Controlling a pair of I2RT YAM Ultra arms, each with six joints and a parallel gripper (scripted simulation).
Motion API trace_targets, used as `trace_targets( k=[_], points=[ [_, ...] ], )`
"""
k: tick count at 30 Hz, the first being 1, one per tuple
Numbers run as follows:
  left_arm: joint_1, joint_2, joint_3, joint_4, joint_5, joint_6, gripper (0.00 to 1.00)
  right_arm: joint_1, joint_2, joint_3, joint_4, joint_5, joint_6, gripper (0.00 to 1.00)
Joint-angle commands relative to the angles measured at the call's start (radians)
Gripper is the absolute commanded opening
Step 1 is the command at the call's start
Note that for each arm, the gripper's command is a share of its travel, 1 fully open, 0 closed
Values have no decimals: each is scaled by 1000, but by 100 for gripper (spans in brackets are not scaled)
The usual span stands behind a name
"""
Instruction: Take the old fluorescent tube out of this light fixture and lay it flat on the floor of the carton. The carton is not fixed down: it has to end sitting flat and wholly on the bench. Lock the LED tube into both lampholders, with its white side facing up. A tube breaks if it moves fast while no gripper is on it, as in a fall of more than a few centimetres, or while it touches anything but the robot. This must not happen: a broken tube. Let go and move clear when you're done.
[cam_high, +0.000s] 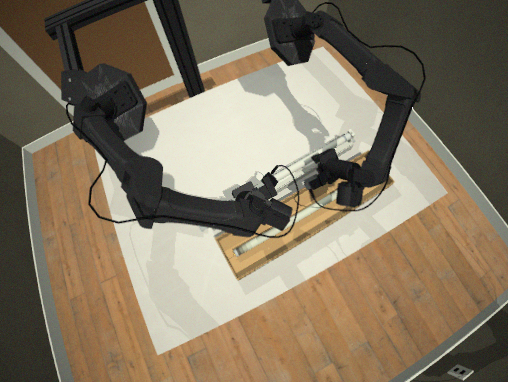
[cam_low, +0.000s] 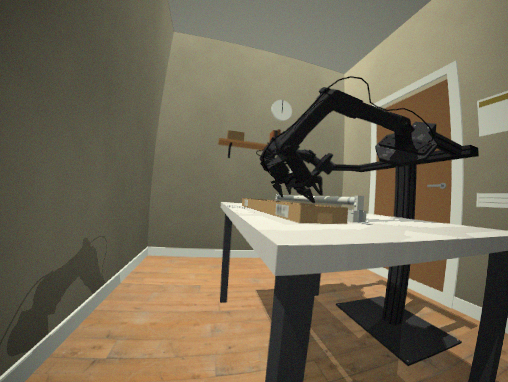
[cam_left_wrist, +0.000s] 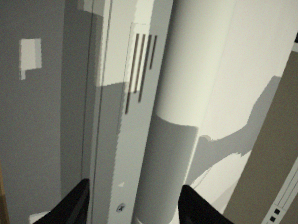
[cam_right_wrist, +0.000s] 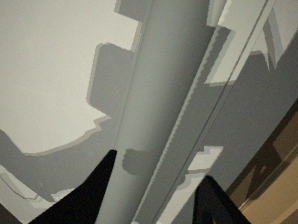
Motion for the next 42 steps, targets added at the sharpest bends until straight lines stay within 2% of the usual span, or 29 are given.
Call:
trace_targets(
  k=[1,7,8,10,12,15,16,23,29,42],
  points=[
    [-45,-14,57,-95,12,-12,49,47,-56,38,-89,-15,27,49],
    [-67,9,156,-190,14,-28,49,76,-14,104,-175,-17,57,49],
    [-65,-1,149,-149,15,-16,49,73,11,110,-150,-16,47,49],
    [-64,-20,126,-138,14,-12,49,71,-56,103,-136,-17,44,49],
    [-64,-26,95,-108,14,-10,49,68,-45,59,-90,-16,33,49],
    [-66,-25,97,-138,14,-11,49,70,-32,63,-137,-16,45,49],
    [-62,-28,93,-110,14,-9,49,50,-52,46,-73,-16,32,49],
    [-63,-34,125,-131,14,-7,49,60,8,83,-120,-16,32,49],
    [-62,1,126,-133,14,-7,49,58,-3,89,-125,-16,31,49],
    [-62,-4,132,-133,14,-7,49,56,11,88,-124,-16,30,49]
  ],
)
